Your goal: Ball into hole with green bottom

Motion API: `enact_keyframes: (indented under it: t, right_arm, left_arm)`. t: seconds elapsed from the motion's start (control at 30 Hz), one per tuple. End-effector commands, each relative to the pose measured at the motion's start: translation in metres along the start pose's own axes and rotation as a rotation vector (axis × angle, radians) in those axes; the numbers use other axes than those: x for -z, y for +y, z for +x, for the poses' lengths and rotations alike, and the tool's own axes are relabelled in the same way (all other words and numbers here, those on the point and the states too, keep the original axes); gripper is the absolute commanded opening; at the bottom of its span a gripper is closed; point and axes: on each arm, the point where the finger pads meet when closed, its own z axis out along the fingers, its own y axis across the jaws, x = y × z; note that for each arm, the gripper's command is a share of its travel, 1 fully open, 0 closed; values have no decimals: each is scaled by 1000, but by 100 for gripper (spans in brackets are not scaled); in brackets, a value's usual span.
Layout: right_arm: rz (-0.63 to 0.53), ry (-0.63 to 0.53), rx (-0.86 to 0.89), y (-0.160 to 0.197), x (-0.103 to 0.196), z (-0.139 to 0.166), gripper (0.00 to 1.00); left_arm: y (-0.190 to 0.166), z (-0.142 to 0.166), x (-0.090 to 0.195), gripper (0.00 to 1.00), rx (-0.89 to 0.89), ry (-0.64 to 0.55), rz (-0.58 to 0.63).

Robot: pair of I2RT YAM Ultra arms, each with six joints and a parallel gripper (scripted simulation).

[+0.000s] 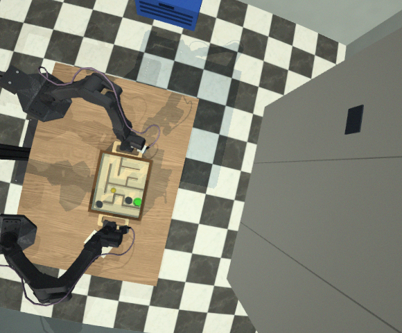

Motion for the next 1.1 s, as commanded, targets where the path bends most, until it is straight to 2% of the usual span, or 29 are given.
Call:
enact_keyframes:
  t: [0.0, 0.07, 0.13, 0.2, 0.3, 0.33, 0.37, 0.4, 0.43, 0.47, 0.5, 0.53, 0.63, 0.7, 0.77, 0.8, 0.87, 0.9, 0.93, 1.07]
  right_arm:
    - [134, -57, -46, -47, 17, -36, 0]
    - [134, -57, -46, -47, 17, -36, 0]
    - [91, 32, -15, -38, -6, -15, 0]
    - [72, -69, -46, -42, 4, -42, 0]
    - [76, -78, -57, -49, 6, -46, 0]
    - [64, -99, -61, -49, 5, -50, 0]
    - [59, -107, -62, -49, 4, -50, 0]
    - [59, -55, -40, -47, -4, -22, 0]
    - [104, -9, -56, -53, 4, -26, 0]
    - [112, -18, -61, -53, 6, -29, 0]
    - [121, -44, -65, -54, 8, -36, 0]
    - [129, -81, -71, -54, 11, -43, 0]
    - [106, -59, -50, -49, 10, -38, 0]
    - [155, -60, -53, -48, 11, -20, 0]
    - [133, -46, -49, -44, 14, -29, 0]
    - [140, -18, -31, -43, 13, -10, 0]
    - [133, -45, -48, -42, 16, -28, 0]
    - [136, -27, -42, -42, 15, -17, 0]
    - [131, -43, -53, -42, 18, -27, 0]
    - [122, -49, -58, -42, 19, -32, 0]
  left_arm:
    - [56, 0, -17, 0, 20, 37, -146]
    - [56, 0, -17, 0, 20, 37, -146]
    - [59, 8, -11, 0, 25, 98, -195]
    - [58, -1, -9, 0, 32, 56, -210]
    - [51, -1, -7, 0, 21, 51, -202]
    - [53, 10, -7, 0, 24, 66, -219]
    - [54, 18, -9, 0, 17, 79, -230]
    - [53, 19, -8, 0, 13, 77, -229]
    - [47, 3, -9, 0, 9, 78, -173]
    - [49, 1, -9, 0, 12, 68, -167]
    - [52, 14, -14, 0, 6, 79, -165]
    - [52, 9, -17, 0, 9, 44, -155]
    - [56, 17, -16, 0, 12, 80, -180]
    - [52, 6, -20, 0, 9, 13, -128]
    - [55, 16, -18, 0, 11, 63, -150]
    - [54, 13, -20, 0, 12, 45, -143]
    - [57, 23, -20, 0, 10, 83, -155]
    - [58, 25, -21, 0, 9, 85, -154]
    - [58, 27, -20, 0, 9, 93, -159]
    - [58, 28, -19, 0, 11, 103, -168]
